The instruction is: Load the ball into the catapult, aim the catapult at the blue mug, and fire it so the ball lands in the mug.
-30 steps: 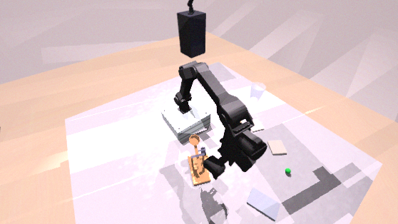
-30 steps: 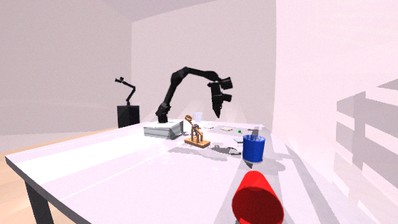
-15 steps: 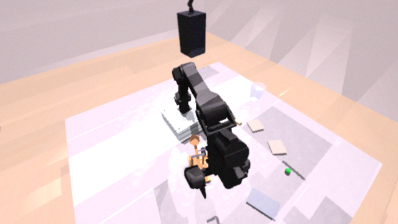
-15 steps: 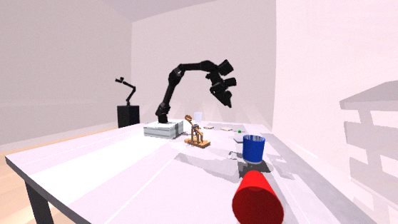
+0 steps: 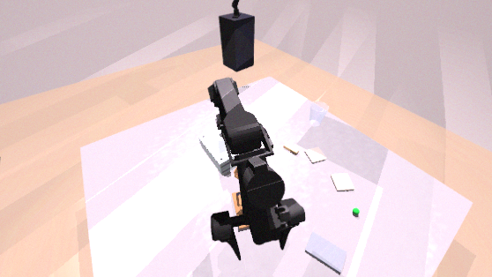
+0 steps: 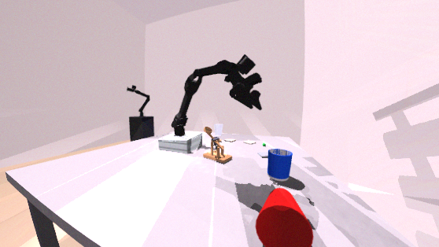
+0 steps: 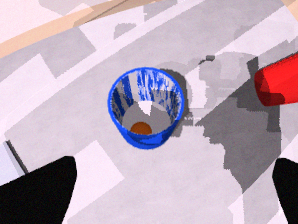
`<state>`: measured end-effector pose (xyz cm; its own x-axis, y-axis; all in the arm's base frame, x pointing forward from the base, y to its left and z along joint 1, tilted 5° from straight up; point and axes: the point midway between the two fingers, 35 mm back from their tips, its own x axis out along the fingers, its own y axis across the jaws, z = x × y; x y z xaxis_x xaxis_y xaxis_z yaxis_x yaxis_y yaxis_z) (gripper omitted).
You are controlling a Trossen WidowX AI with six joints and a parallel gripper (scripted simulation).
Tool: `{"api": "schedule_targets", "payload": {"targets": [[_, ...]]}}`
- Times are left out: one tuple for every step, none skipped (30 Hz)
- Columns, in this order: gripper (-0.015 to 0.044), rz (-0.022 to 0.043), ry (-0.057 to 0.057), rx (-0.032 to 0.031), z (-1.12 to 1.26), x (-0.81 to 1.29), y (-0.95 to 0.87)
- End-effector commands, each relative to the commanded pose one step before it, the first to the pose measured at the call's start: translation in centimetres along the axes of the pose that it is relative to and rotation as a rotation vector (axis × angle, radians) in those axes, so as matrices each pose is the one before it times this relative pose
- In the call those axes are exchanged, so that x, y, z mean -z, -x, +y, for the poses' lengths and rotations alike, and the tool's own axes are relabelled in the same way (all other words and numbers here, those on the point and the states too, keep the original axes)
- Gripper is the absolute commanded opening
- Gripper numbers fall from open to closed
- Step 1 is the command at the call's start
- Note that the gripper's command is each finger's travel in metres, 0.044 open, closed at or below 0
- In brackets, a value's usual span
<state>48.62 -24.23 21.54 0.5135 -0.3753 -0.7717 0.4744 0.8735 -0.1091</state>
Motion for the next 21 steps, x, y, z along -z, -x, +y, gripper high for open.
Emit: {"api": "schedule_targets", "payload": {"targets": [[0.0440, -0.00811, -0.0077, -0.00414, -0.001, -0.223, 0.055], [0.0440, 0.00000, 0.0000, 0.00000, 0.000, 0.000, 0.000], [0.0440, 0.00000, 0.0000, 0.00000, 0.000, 0.000, 0.000], [0.0440, 0.00000, 0.0000, 0.00000, 0.000, 0.000, 0.000], [0.0440, 0.00000, 0.0000, 0.00000, 0.000, 0.000, 0.000], [0.0440, 0.00000, 0.0000, 0.00000, 0.000, 0.000, 0.000], [0.0440, 0.00000, 0.0000, 0.00000, 0.000, 0.000, 0.000], [0.0440, 0.00000, 0.0000, 0.00000, 0.000, 0.000, 0.000], [0.0440, 0.00000, 0.0000, 0.00000, 0.000, 0.000, 0.000], [0.0440, 0.00000, 0.0000, 0.00000, 0.000, 0.000, 0.000], [0.0440, 0.00000, 0.0000, 0.00000, 0.000, 0.000, 0.000], [0.0440, 0.00000, 0.0000, 0.00000, 0.000, 0.000, 0.000], [0.0440, 0.00000, 0.0000, 0.00000, 0.000, 0.000, 0.000], [0.0440, 0.00000, 0.0000, 0.00000, 0.000, 0.000, 0.000], [0.0440, 0.00360, 0.0043, 0.00358, -0.048, 0.088, 0.003], [0.0440, 0.00000, 0.0000, 0.00000, 0.000, 0.000, 0.000], [0.0440, 0.00000, 0.0000, 0.00000, 0.000, 0.000, 0.000], [0.0440, 0.00000, 0.0000, 0.00000, 0.000, 0.000, 0.000], [0.0440, 0.00000, 0.0000, 0.00000, 0.000, 0.000, 0.000], [0.0440, 0.00000, 0.0000, 0.00000, 0.000, 0.000, 0.000], [0.0440, 0.00000, 0.0000, 0.00000, 0.000, 0.000, 0.000]]}}
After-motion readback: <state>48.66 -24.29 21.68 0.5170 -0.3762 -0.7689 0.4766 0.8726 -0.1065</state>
